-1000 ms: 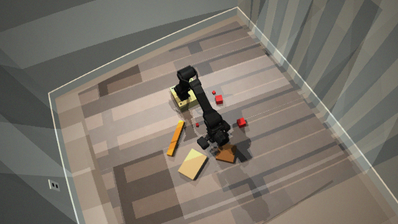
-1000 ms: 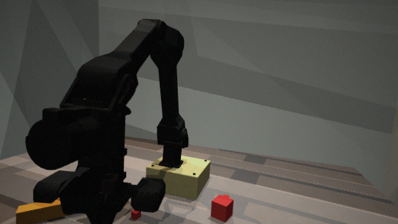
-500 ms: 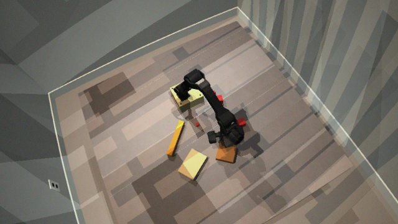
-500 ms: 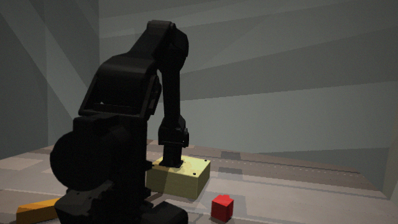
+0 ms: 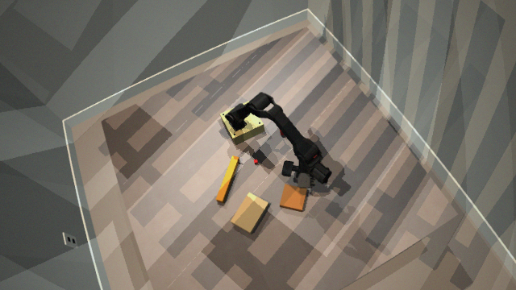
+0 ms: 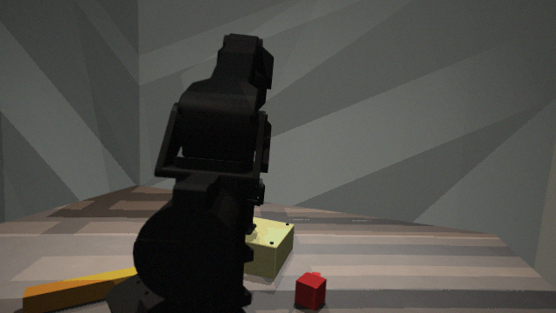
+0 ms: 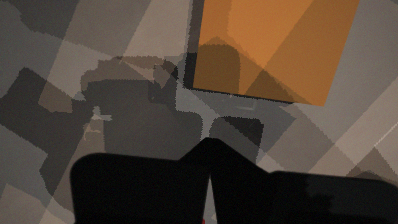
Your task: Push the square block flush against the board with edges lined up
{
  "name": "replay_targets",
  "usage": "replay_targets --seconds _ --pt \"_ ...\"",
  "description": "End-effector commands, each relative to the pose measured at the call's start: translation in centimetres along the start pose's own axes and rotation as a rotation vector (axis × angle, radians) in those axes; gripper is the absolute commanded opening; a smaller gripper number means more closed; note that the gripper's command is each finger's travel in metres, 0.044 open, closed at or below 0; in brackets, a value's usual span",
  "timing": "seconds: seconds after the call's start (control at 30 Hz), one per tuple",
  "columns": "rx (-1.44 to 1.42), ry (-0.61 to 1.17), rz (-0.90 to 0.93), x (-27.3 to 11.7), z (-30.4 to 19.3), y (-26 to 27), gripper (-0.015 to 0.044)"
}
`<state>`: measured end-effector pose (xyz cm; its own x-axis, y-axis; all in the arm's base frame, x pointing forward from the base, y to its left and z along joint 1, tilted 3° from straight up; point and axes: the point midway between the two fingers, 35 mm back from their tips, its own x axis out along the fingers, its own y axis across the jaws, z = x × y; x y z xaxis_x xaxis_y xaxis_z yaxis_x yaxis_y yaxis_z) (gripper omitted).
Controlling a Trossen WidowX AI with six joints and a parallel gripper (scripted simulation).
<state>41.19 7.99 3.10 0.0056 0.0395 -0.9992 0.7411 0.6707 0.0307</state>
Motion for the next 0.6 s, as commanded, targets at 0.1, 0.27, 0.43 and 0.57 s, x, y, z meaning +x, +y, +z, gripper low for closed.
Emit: replay_targets --seconds 0.1,0.27,0.43,0.57 --pt "0.037 0.004 0.0 1.3 0.1 0.3 0.0" --pt "0.037 0.004 0.0 5.6 0.0 0.2 0.0" --pt "0.037 0.004 0.0 5.6 0.1 0.3 0.0" --pt "0.037 0.003 0.0 5.6 0.5 0.3 0.0"
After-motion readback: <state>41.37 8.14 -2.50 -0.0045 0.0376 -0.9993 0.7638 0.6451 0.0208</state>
